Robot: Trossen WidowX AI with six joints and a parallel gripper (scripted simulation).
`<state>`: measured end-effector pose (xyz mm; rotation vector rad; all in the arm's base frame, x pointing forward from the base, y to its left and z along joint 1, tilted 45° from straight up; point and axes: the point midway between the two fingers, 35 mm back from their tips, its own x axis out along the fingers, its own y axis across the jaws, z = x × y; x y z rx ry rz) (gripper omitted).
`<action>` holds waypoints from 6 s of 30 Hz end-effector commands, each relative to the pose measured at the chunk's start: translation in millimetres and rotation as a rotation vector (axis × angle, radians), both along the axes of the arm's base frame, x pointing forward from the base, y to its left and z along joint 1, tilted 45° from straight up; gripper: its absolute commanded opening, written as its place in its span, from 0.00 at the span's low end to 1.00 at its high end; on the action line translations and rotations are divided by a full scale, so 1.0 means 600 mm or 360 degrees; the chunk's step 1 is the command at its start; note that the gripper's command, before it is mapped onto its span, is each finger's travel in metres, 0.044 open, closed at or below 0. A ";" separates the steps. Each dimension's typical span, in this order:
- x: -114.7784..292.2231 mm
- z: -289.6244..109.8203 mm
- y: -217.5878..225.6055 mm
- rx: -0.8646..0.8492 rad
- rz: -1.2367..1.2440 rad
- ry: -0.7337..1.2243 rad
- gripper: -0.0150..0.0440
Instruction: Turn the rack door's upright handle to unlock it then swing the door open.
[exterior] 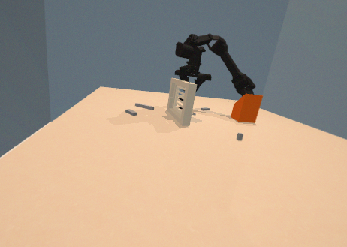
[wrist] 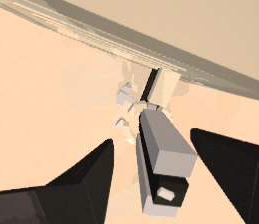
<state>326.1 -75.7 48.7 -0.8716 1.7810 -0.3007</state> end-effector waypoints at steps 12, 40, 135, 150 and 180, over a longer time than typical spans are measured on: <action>0.000 0.000 0.000 0.0174 0.0801 0.0765 0.75; 0.000 0.000 0.000 0.0311 0.1447 0.1385 0.63; -0.119 -0.062 0.091 0.0066 0.0258 0.0249 0.29; -0.138 -0.093 0.128 0.0016 0.0013 0.0016 0.29; -0.145 -0.167 0.210 -0.0090 -0.0515 -0.0487 0.29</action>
